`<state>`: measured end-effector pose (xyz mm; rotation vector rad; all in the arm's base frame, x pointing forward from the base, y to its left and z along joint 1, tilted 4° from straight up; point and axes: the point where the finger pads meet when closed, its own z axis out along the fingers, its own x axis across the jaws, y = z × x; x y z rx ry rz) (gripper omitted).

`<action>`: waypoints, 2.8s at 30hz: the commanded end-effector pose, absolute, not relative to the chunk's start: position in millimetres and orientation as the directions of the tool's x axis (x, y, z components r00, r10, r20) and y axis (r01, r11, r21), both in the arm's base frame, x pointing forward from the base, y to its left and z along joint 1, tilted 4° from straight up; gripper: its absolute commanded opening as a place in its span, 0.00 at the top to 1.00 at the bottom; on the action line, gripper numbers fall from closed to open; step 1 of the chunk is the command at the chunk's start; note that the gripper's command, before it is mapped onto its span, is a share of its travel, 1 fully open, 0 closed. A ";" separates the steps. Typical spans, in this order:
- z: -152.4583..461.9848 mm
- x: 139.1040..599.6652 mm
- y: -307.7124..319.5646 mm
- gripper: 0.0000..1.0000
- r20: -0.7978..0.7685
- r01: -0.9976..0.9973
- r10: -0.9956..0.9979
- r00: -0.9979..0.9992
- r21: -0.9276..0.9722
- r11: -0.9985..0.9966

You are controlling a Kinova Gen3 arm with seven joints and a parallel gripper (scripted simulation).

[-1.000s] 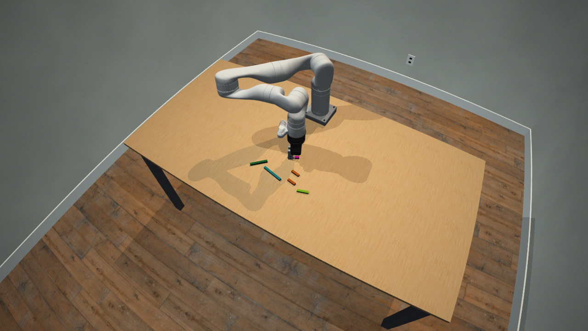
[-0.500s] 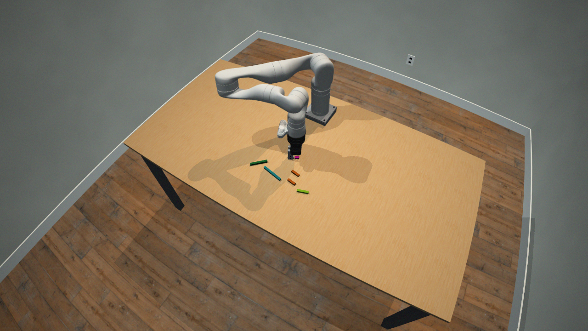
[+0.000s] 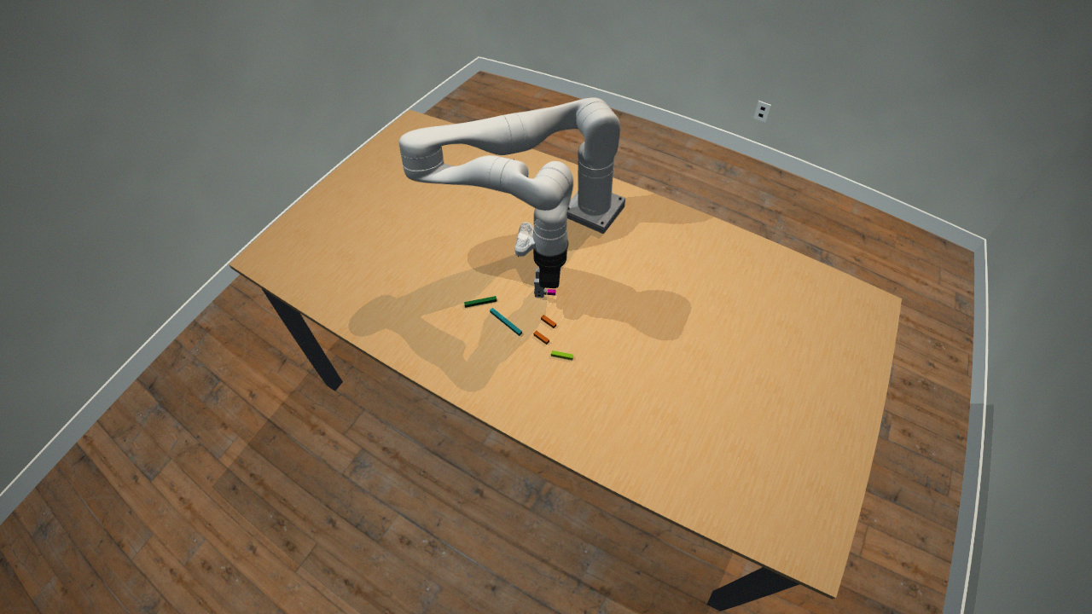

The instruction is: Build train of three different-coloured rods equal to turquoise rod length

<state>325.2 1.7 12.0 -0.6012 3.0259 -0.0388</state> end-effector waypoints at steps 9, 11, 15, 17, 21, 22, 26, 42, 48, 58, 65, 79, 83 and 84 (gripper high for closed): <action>11.4 325.7 2.2 0.46 -0.055 -0.378 -0.380 -0.923 -0.036 0.925; 11.4 325.7 2.2 0.46 -0.055 -0.378 -0.380 -0.923 -0.036 0.925; 12.1 325.6 2.2 0.46 -0.055 -0.378 -0.380 -0.923 -0.036 0.925; 13.5 325.5 2.2 0.46 -0.055 -0.378 -0.380 -0.923 -0.036 0.925; 15.9 325.3 2.2 0.46 -0.055 -0.378 -0.380 -0.923 -0.036 0.925; 17.6 325.2 2.3 0.46 -0.055 -0.378 -0.380 -0.923 -0.036 0.925; 27.6 324.3 2.4 0.46 -0.055 -0.378 -0.380 -0.923 -0.036 0.925; 82.5 323.4 4.2 0.46 -0.060 -0.377 -0.379 -0.924 -0.034 0.925; 97.2 320.8 4.2 0.46 -0.057 -0.378 -0.380 -0.923 -0.033 0.925; 100.5 318.5 3.8 0.00 -0.054 -0.379 -0.380 -0.923 -0.033 0.925; 100.5 318.5 3.8 0.00 -0.054 -0.379 -0.380 -0.923 -0.033 0.925; 101.2 321.2 4.8 0.00 -0.057 -0.378 -0.379 -0.924 -0.033 0.925; 102.4 341.4 17.5 0.00 -0.064 -0.366 -0.367 -0.928 -0.028 0.930; 102.5 349.9 23.7 0.00 -0.066 -0.361 -0.362 -0.930 -0.025 0.932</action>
